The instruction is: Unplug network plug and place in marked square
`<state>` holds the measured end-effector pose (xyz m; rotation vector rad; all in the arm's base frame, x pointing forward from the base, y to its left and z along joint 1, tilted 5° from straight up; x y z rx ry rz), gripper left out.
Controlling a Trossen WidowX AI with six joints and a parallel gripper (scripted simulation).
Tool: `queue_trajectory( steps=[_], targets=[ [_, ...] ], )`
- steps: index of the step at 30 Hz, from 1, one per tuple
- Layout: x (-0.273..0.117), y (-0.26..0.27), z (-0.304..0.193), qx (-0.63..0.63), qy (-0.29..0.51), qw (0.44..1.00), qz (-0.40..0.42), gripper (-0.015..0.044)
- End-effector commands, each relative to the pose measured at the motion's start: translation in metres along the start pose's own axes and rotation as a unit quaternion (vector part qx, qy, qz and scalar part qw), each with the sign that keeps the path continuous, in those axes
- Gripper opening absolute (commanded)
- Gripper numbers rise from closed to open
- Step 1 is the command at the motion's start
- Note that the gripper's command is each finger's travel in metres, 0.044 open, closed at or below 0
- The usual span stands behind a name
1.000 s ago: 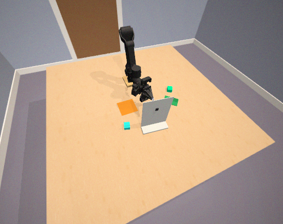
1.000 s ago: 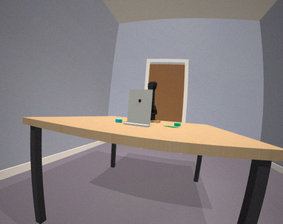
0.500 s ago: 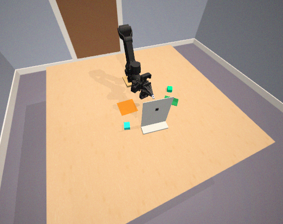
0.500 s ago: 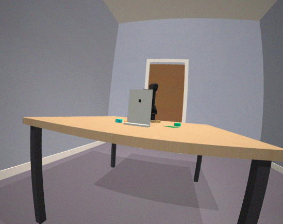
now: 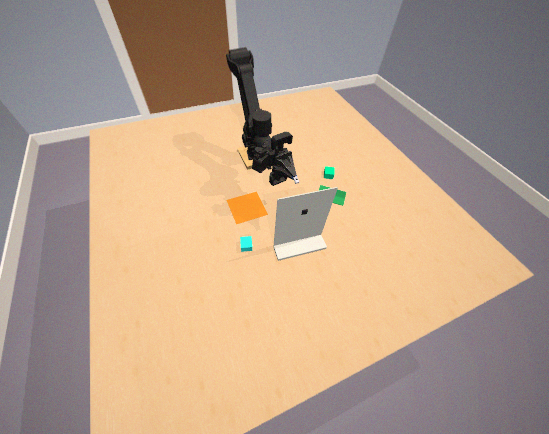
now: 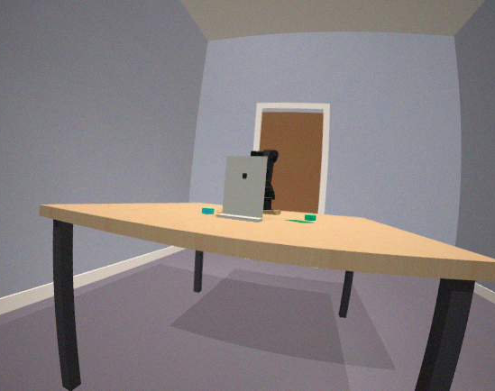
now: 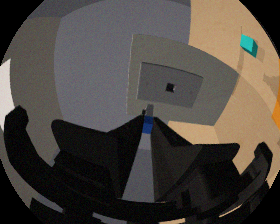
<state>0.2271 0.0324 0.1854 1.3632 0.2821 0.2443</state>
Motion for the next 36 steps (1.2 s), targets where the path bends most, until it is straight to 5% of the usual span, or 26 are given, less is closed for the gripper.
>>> queue_trajectory(
  steps=[1, 10, 36],
  targets=[
    [-0.004, 0.011, 0.001, -0.001, -0.004, 1.000, 0.010, 0.0000],
    [-0.007, 0.015, 0.003, 0.002, -0.007, 1.000, 0.003, 0.0000],
    [-0.015, -0.015, 0.041, 0.089, -0.132, 0.951, -0.264, 0.0000]
  ],
)
Point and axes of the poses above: the point midway between the two fingers, 35 mm back from their tips, its own x axis out along the fingers, its own y axis across the jaws, z = x × y, the point moved 10 cm from there along -x, back along the fingers, and after that the axes turned 7 degrees about -x, right-handed, at the moved point
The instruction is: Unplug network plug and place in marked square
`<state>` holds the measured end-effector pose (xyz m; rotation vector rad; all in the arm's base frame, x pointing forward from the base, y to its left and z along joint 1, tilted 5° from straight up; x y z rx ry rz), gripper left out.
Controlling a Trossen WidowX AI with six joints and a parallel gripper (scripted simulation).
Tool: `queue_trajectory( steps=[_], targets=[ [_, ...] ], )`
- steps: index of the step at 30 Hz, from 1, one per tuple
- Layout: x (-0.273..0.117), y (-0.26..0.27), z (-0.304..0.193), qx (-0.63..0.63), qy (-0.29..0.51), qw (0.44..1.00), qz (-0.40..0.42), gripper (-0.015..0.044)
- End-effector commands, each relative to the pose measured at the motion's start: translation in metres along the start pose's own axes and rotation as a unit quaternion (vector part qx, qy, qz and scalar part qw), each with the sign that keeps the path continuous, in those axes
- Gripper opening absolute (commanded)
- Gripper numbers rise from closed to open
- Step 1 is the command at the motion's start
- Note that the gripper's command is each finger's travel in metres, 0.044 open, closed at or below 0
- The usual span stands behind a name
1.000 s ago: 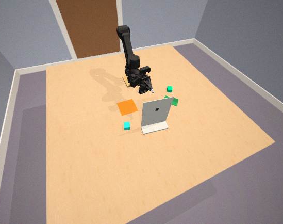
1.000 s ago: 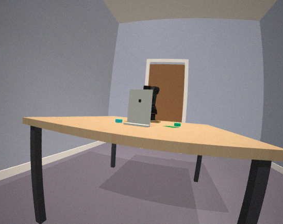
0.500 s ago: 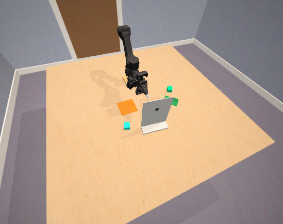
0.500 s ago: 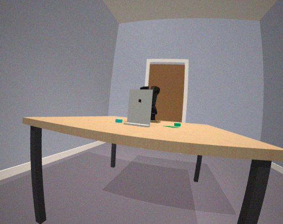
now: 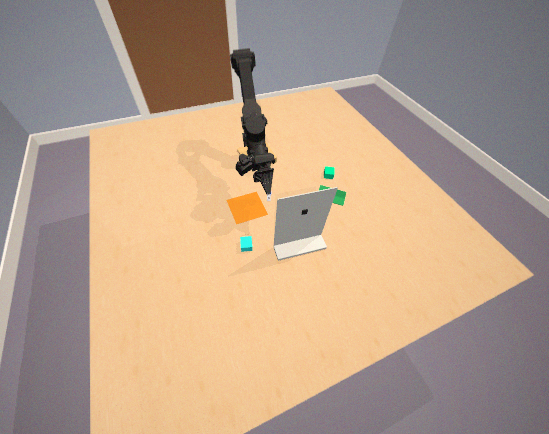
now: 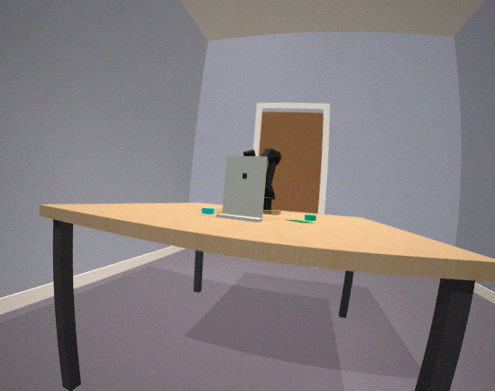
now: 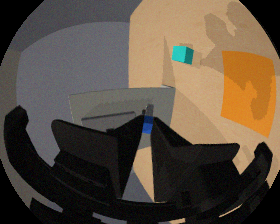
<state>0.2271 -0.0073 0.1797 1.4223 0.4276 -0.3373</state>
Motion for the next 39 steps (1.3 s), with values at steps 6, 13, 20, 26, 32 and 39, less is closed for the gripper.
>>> queue_trajectory(
  steps=[6, 13, 20, 26, 32, 39],
  targets=[
    [-0.002, -0.007, 0.015, 0.029, -0.047, 0.994, -0.092, 0.0000],
    [-0.008, -0.014, 0.024, 0.048, -0.080, 0.982, -0.164, 0.0000],
    [-0.016, -0.020, 0.033, 0.063, -0.108, 0.965, -0.229, 0.0000],
    [-0.018, -0.021, 0.034, 0.067, -0.114, 0.961, -0.242, 0.0000],
    [-0.012, -0.029, 0.034, 0.067, -0.114, 0.961, -0.242, 0.0000],
    [-0.006, -0.039, 0.034, 0.067, -0.114, 0.961, -0.242, 0.0000]
  ],
)
Point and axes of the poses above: the point midway between the two fingers, 35 mm back from their tips, its own x axis out along the fingers, its own y axis across the jaws, z = x × y, the point moved 10 cm from there along -x, back along the fingers, and after that the axes turned 7 degrees about -x, right-handed, at the moved point
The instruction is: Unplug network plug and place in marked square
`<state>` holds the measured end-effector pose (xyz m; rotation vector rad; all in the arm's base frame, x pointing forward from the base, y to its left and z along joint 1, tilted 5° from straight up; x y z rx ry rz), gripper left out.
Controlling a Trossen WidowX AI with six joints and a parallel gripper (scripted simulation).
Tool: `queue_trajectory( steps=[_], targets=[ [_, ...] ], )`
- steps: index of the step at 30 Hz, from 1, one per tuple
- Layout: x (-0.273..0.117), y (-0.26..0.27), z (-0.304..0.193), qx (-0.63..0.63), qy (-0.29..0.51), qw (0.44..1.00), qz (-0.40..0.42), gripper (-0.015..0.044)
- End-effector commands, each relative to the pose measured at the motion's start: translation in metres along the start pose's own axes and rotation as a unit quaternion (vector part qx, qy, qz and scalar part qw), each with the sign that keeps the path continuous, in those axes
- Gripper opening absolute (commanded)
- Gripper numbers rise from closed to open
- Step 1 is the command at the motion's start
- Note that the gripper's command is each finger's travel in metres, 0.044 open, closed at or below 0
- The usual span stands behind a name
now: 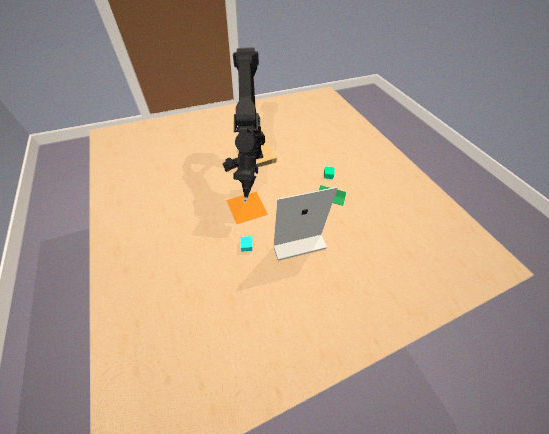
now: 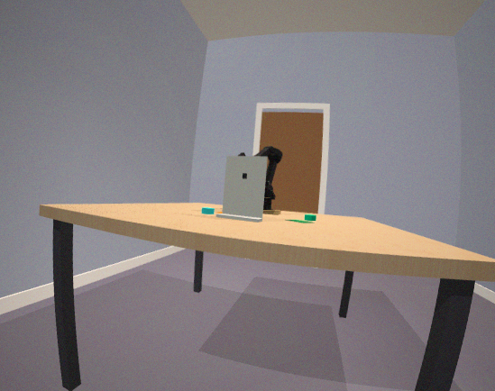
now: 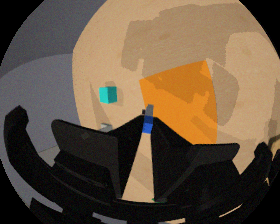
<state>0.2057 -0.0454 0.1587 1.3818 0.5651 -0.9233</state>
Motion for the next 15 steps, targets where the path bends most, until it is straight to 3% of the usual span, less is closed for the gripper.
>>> queue_trajectory(
  steps=[1, 15],
  targets=[
    [0.007, -0.004, 0.000, 0.000, -0.002, 1.000, -0.004, 0.0000],
    [0.026, -0.017, -0.002, 0.000, -0.002, 1.000, -0.005, 0.0000]
  ],
)
Point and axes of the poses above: the point midway between the two fingers, 35 mm back from their tips, its own x axis out along the fingers, its own y axis across the jaws, z = x × y, the point moved 10 cm from there along -x, back along the fingers, and after that the axes turned 7 degrees about -x, right-handed, at the moved point
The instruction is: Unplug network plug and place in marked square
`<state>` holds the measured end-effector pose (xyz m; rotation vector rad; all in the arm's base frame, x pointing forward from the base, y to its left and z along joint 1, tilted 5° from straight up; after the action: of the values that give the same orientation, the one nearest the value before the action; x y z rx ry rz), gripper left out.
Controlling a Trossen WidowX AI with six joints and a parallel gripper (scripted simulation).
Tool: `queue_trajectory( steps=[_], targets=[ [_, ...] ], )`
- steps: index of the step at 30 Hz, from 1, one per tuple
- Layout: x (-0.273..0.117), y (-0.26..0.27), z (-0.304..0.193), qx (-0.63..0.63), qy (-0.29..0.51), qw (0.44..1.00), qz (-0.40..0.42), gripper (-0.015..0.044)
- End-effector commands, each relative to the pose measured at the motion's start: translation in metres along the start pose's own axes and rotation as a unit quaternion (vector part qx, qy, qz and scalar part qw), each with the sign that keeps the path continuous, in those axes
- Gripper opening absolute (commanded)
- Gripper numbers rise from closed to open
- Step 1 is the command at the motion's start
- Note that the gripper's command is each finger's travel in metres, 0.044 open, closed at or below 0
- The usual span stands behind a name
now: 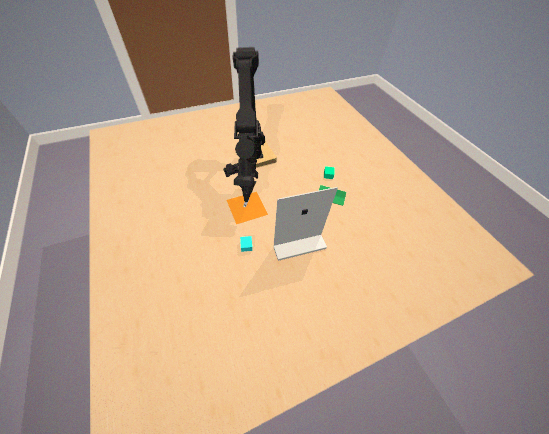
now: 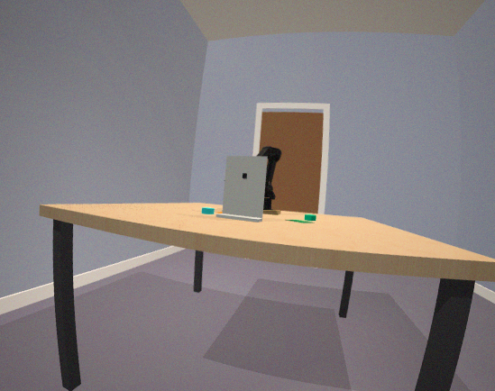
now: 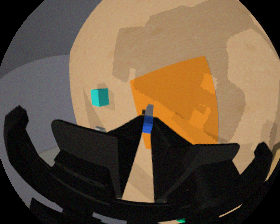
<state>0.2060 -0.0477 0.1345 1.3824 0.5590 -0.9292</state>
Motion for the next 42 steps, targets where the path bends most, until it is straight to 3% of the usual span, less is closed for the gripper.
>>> queue_trajectory(
  steps=[1, 36, 42],
  targets=[
    [0.007, -0.005, -0.001, -0.002, 0.001, 1.000, -0.004, 0.0000],
    [0.018, -0.014, 0.001, -0.001, -0.002, 1.000, -0.002, 0.0000],
    [0.018, -0.014, 0.001, -0.001, -0.002, 1.000, -0.002, 0.0156]
  ],
)
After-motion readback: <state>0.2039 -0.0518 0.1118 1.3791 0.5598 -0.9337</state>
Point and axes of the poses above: the point midway between the two fingers, 35 mm back from their tips, its own x axis out along the fingers, its own y axis across the jaws, z = x × y, the point moved 10 cm from there along -x, back along the fingers, and after that the axes turned 7 degrees about -x, right-handed, at the moved point
